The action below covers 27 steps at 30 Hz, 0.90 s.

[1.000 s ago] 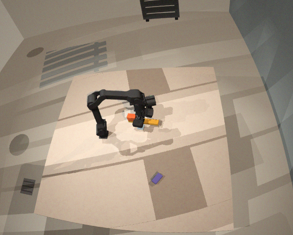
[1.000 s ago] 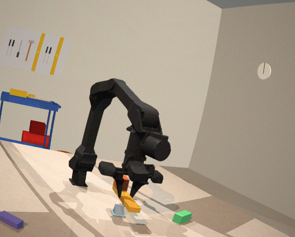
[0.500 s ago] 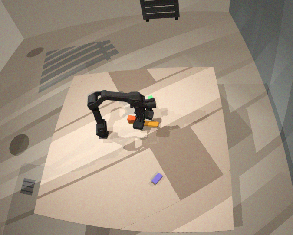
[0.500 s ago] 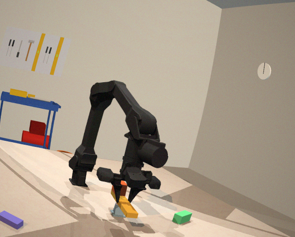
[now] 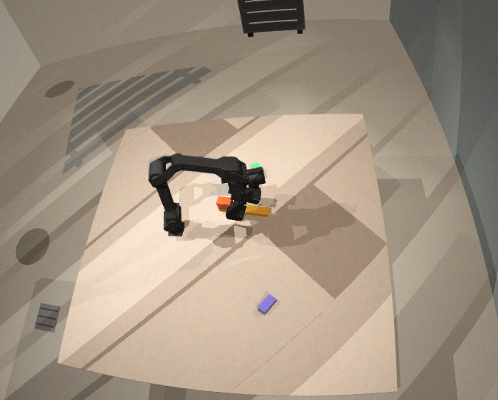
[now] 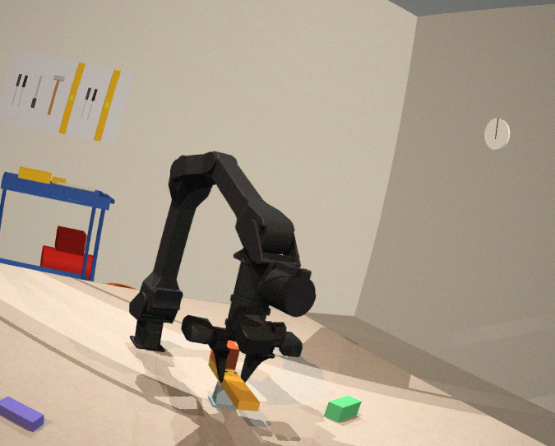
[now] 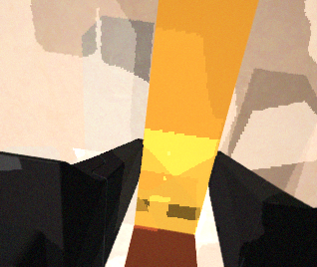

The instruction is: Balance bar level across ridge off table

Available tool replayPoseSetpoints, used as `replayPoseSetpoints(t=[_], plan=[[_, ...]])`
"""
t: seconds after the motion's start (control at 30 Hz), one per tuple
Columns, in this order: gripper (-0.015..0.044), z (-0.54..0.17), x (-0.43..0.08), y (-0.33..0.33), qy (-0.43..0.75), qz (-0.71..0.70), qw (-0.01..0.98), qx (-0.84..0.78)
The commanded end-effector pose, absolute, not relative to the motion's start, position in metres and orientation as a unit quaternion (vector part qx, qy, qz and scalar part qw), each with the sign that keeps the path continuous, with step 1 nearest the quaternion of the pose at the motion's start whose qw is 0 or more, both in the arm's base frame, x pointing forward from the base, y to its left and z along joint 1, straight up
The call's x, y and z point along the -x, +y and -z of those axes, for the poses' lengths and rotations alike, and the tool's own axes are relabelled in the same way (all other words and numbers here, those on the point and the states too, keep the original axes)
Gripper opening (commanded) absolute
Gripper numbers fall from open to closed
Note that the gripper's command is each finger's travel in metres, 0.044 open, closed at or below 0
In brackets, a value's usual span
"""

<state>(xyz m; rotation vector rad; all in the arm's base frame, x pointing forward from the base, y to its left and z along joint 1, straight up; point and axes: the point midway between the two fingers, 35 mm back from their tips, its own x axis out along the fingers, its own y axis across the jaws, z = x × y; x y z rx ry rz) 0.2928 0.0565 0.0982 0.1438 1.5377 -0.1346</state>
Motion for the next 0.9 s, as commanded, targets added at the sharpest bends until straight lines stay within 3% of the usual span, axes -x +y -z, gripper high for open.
replayPoseSetpoints(t=[0.0,0.87], plan=[[0.0000,-0.0981,-0.2935,0.0570,0.693,0.060,0.715,-0.066],[0.0000,-0.0959,-0.2934,0.0570,0.693,0.060,0.715,-0.066]])
